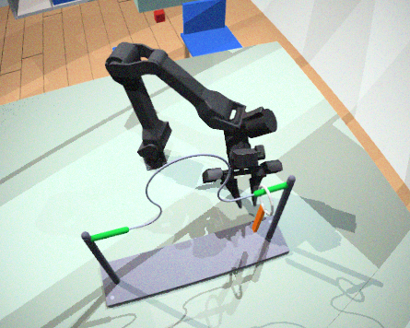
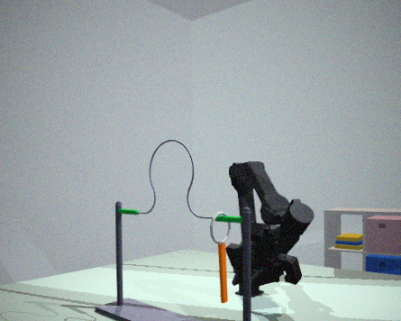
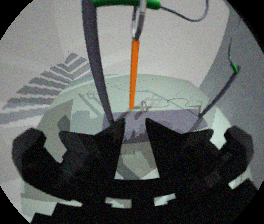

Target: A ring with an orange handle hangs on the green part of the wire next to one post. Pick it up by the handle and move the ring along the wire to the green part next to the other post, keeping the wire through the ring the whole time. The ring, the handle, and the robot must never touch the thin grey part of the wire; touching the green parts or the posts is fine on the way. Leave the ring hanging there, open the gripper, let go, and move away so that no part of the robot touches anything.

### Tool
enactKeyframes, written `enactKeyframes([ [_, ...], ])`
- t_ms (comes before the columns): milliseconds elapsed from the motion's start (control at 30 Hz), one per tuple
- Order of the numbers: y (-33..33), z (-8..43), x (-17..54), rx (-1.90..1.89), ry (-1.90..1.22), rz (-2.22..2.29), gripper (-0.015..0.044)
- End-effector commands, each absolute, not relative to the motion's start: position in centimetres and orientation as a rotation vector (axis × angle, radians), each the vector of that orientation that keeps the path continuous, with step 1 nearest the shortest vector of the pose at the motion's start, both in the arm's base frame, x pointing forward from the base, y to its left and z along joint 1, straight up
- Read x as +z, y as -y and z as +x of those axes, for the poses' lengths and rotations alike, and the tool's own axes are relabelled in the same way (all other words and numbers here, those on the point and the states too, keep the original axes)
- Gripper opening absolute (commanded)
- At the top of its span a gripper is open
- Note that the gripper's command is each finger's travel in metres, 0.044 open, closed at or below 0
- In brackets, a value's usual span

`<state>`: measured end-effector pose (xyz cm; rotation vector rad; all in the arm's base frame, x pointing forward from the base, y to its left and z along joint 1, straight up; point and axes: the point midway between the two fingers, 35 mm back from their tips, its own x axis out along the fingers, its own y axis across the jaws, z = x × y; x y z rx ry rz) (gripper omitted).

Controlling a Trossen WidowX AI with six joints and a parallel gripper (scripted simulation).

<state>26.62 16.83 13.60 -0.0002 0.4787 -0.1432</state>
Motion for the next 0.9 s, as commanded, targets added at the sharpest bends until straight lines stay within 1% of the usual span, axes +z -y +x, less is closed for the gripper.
enactKeyframes([
  [0,-16.98,25.0,14.55,-0.145,-0.474,0.003,0.016],
  [867,-16.99,24.44,14.86,-0.145,-0.472,0.003,0.016],
])
